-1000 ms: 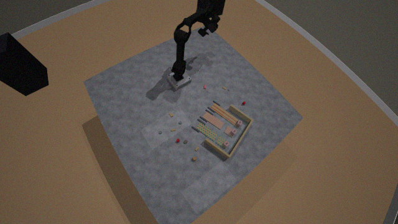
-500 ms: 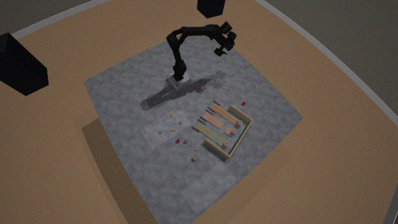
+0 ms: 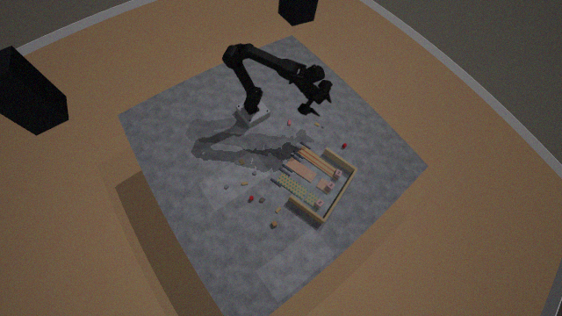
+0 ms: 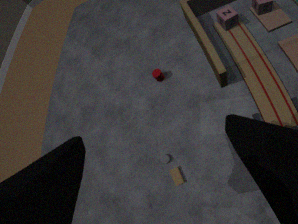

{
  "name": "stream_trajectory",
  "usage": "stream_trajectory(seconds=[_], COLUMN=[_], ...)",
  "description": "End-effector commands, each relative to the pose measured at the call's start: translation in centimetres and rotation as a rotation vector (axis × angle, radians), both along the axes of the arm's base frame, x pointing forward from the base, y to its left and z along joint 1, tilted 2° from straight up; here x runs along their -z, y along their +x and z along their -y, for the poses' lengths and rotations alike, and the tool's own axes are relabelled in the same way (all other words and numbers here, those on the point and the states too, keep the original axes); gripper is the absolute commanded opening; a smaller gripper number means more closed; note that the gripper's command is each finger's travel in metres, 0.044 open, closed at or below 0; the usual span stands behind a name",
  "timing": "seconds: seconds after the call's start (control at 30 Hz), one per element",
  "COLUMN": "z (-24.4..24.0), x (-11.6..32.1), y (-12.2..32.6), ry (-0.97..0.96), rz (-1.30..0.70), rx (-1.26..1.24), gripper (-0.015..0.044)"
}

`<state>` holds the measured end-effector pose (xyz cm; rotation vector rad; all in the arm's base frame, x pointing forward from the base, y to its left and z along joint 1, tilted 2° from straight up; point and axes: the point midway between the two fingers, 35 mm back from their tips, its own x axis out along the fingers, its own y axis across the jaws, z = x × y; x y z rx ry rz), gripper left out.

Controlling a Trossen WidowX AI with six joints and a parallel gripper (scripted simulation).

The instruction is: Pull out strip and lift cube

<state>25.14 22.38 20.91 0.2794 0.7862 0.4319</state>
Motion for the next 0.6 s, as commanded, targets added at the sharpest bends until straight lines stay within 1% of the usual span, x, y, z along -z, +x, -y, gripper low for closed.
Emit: stream_trajectory(seconds=[0.0, 0.13, 0.27, 0.33, 0.57], z=[6.3, 12.0, 17.3, 18.2, 18.2], x=[0.4, 0.9, 1.5, 1.6, 1.6], y=[3.0, 4.6, 5.0, 5.0, 5.0], ry=[-0.109, -0.225, -0.352, -0.375, -0.375], rz=[0.12, 0.201, 0.262, 0.271, 0.271], rx=[0.061, 0.124, 0.185, 0.195, 0.195], gripper=[0.04, 0.04, 0.04, 0.04, 0.04])
